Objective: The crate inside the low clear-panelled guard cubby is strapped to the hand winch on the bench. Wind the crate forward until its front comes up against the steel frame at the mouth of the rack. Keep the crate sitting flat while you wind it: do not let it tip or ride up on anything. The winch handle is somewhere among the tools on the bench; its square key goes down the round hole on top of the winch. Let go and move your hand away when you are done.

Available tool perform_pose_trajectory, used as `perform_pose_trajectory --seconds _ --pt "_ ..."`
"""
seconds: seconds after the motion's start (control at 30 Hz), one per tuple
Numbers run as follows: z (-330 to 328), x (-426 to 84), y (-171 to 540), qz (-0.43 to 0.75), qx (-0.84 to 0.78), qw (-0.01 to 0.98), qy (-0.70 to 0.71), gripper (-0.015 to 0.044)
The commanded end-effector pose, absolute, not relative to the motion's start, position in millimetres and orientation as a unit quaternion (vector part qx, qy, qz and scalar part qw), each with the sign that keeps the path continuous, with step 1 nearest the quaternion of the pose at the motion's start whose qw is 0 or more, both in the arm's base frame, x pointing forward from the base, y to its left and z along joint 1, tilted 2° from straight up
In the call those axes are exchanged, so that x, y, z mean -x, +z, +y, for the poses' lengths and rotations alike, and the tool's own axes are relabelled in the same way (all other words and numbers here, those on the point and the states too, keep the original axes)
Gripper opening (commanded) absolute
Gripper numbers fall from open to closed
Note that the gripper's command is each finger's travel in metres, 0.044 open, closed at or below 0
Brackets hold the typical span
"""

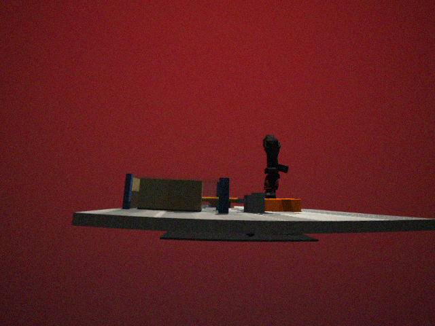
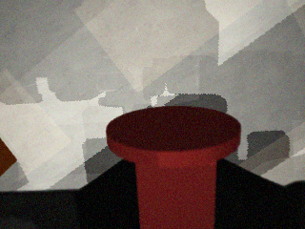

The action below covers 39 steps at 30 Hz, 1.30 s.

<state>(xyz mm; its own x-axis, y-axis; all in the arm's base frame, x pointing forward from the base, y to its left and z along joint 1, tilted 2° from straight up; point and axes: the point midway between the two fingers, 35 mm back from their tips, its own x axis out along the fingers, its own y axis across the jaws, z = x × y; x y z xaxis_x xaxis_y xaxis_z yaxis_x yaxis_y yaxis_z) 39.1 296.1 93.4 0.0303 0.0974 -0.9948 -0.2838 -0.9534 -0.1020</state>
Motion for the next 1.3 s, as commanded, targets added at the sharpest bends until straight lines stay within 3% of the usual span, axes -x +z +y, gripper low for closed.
perform_pose_trajectory --seconds 0.0,1.27 --pt "277.4 -37.0 87.3 0.085 0.704 0.124 0.694 0.0" --pt "218.2 -55.3 84.2 0.086 0.705 0.123 0.693 0.0"
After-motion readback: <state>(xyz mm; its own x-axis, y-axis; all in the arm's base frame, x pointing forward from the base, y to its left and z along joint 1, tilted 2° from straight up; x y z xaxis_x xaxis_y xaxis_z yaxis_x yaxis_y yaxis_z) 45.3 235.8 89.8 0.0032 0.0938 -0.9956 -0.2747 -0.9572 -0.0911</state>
